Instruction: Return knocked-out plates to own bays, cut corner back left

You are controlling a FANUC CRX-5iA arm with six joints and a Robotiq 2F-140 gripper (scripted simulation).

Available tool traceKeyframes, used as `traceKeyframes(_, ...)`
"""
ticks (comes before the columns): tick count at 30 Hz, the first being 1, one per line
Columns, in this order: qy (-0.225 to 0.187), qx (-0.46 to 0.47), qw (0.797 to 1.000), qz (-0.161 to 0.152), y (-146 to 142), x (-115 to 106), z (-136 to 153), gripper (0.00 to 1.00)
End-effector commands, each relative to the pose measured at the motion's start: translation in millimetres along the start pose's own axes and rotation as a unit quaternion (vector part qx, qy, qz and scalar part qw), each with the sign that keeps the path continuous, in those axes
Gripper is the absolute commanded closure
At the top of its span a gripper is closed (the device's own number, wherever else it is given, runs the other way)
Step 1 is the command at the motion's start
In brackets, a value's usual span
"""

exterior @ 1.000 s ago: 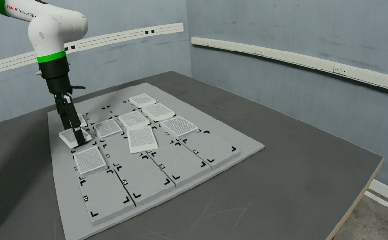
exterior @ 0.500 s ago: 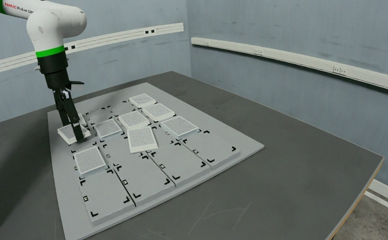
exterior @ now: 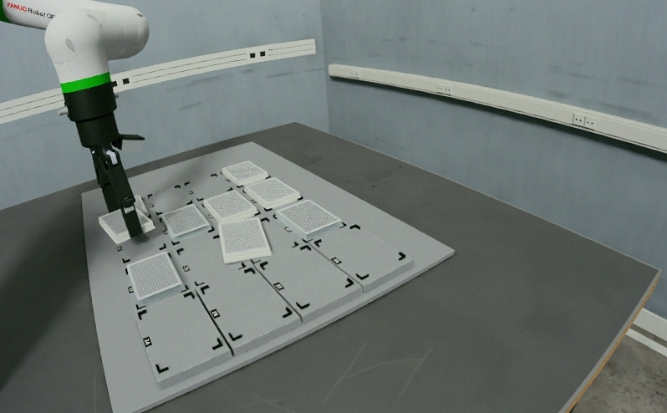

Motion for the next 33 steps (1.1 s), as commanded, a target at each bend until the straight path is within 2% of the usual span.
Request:
traceKeyframes(1, 0.0, 0.066, 0.998, 0.001, 7.3, 0.3, -8.3, 0.9)
traceKeyframes(4, 0.0, 0.103, 0.995, 0.001, 12.9, 0.5, -14.6, 0.9)
traceKeyframes(18, 0.0, 0.103, 0.995, 0.001, 13.2, 0.7, -14.9, 0.9)
traceKeyframes(33, 0.0, 0.103, 0.995, 0.001, 12.7, 18.1, -14.3, 0.9)
Point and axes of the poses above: the point where the finger pads meet when closed, its own x axis out along the fingers, its own y axis across the jaws, z = x × y, the point moved 9 cm from there along -x, back along the fingers, and after that the axes turned 2 degrees about -x, right-handed, at the moved point
